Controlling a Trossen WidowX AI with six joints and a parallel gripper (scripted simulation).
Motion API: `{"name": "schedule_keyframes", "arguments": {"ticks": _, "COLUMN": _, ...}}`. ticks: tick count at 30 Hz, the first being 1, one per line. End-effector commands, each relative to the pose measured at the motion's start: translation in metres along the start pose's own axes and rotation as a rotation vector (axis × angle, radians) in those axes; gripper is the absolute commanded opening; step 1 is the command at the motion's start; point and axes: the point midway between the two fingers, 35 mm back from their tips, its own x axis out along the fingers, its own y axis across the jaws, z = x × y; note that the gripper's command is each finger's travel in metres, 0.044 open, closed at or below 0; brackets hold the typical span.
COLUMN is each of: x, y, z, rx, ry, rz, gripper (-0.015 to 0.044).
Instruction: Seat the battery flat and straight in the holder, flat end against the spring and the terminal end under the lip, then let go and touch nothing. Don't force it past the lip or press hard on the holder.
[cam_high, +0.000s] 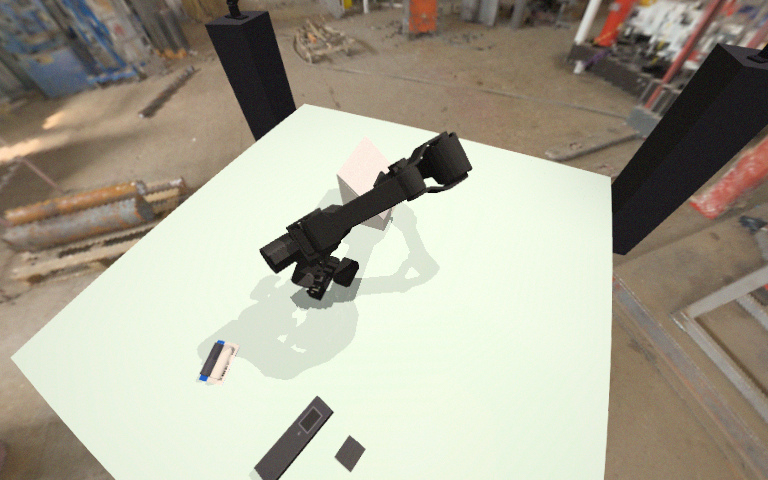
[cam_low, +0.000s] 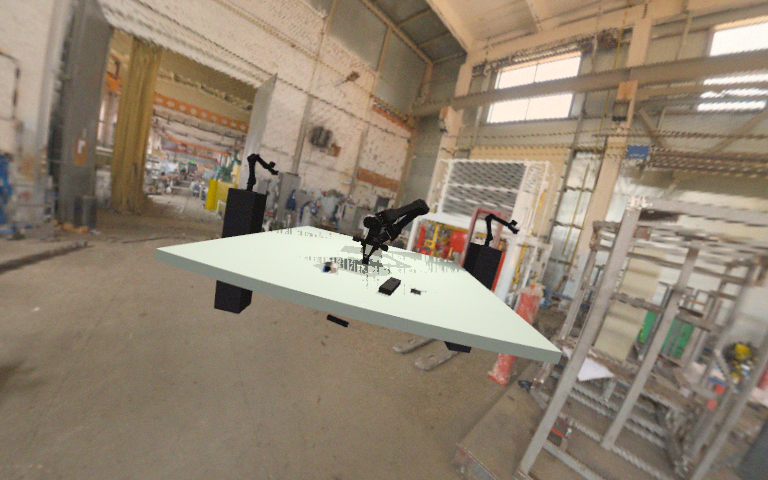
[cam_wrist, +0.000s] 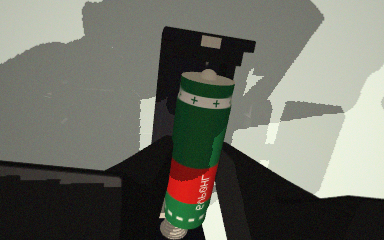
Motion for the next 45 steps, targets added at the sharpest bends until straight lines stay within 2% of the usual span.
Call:
{"name": "schedule_keyframes", "arguments": {"ticks": 1, "x": 0.005, "y": 0.002, "z": -0.006, "rx": 0.005, "ry": 0.053, "rz": 0.006, "gripper": 0.007}}
{"name": "schedule_keyframes", "arguments": {"ticks": 45, "x": 0.005, "y": 0.005, "z": 0.009, "rx": 0.0, "ry": 0.086, "rz": -0.017, "gripper": 0.007}}
